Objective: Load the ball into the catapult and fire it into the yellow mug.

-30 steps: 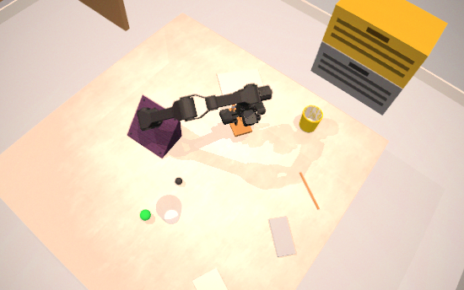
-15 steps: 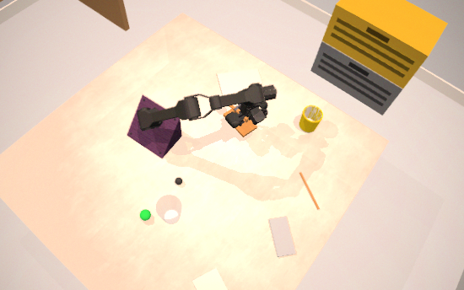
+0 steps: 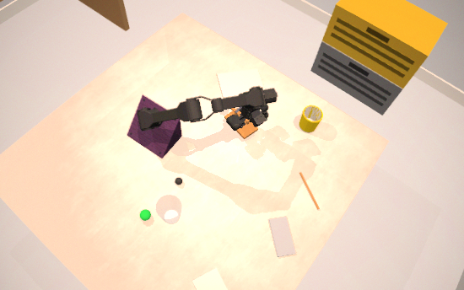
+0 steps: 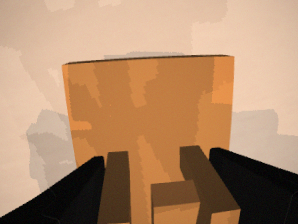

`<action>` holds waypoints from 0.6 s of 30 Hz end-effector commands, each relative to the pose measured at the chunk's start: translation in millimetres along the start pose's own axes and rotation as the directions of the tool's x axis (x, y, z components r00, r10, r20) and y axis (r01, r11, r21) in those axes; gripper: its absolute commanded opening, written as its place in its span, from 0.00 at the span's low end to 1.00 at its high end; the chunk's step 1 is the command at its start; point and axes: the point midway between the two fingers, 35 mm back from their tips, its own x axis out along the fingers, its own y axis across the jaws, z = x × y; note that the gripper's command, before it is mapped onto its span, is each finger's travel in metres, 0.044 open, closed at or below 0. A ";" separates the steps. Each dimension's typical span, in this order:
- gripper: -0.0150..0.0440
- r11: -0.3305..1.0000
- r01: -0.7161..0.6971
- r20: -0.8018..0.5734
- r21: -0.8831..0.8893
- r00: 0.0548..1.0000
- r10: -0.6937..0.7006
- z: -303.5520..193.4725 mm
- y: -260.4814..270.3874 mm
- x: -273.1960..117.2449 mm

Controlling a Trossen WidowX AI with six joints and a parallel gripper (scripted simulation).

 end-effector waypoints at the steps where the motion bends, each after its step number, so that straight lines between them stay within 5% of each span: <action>1: 0.25 1.000 0.000 0.004 -0.009 1.000 0.000 -0.4 0.3 5.9; 18: 0.25 1.000 0.001 0.001 0.000 1.000 -0.001 -0.1 -0.3 26.3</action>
